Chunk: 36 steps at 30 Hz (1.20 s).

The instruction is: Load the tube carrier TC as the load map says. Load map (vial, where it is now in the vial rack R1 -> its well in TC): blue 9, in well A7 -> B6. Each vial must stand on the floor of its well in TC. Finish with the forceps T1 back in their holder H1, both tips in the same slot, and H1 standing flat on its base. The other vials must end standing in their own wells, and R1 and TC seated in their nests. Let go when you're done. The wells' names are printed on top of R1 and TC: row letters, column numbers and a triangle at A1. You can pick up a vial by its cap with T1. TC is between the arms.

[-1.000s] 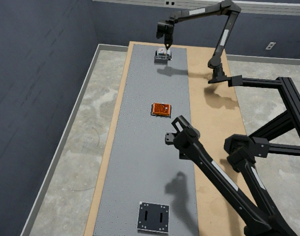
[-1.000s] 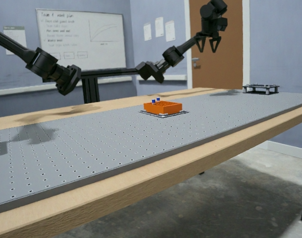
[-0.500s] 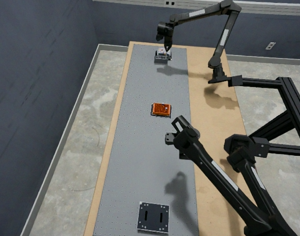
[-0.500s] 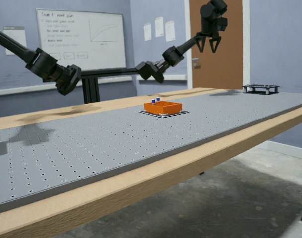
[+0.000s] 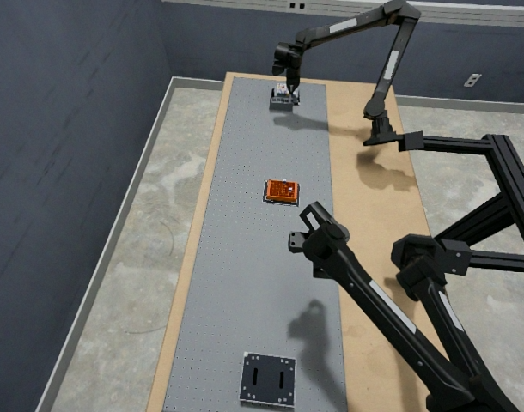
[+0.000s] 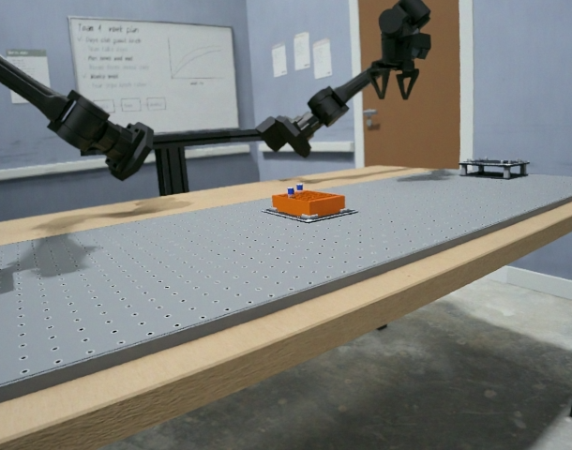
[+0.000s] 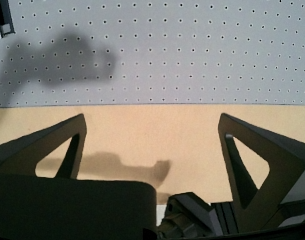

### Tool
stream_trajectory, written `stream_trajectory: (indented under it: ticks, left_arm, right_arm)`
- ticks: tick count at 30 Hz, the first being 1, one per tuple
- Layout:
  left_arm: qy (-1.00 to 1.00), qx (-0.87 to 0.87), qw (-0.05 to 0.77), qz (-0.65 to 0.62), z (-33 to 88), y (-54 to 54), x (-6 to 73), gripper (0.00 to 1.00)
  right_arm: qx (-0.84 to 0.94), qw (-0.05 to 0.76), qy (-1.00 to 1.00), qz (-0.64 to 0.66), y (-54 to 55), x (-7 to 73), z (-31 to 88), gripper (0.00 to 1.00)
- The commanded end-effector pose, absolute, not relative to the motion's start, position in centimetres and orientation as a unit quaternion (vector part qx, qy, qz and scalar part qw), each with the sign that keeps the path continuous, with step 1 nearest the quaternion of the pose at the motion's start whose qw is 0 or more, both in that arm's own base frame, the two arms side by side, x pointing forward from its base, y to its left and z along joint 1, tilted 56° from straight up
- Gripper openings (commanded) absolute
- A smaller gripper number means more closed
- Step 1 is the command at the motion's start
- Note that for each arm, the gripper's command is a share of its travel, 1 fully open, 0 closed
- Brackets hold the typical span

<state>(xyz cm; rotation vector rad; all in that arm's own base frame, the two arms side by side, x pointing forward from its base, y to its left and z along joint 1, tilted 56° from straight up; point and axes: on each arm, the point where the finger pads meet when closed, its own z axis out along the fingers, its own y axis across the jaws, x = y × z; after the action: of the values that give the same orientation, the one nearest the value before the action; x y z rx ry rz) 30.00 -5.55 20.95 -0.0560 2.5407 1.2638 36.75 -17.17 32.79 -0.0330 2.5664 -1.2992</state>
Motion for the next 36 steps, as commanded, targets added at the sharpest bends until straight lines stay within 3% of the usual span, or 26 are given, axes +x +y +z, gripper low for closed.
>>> stream_trajectory:
  ticks: [1, 31, 36]
  left_arm:
    - [0.885, -0.025, 0.157, 0.438, 21.6, -5.9, 30.4, 1.0]
    - [0.885, -0.025, 0.157, 0.438, 21.6, -5.9, 30.4, 1.0]
    - [0.885, -0.025, 0.157, 0.438, 21.6, -5.9, 30.4, 1.0]
  right_arm:
    - [-0.018, 0.123, 0.884, -0.45, -18.1, 37.2, 32.0, 0.23]
    - [-0.02, 0.128, 0.883, -0.451, -18.0, 36.9, 32.3, 0.23]
    - [-0.015, 0.139, 0.882, -0.451, -17.8, 37.3, 33.2, 0.18]
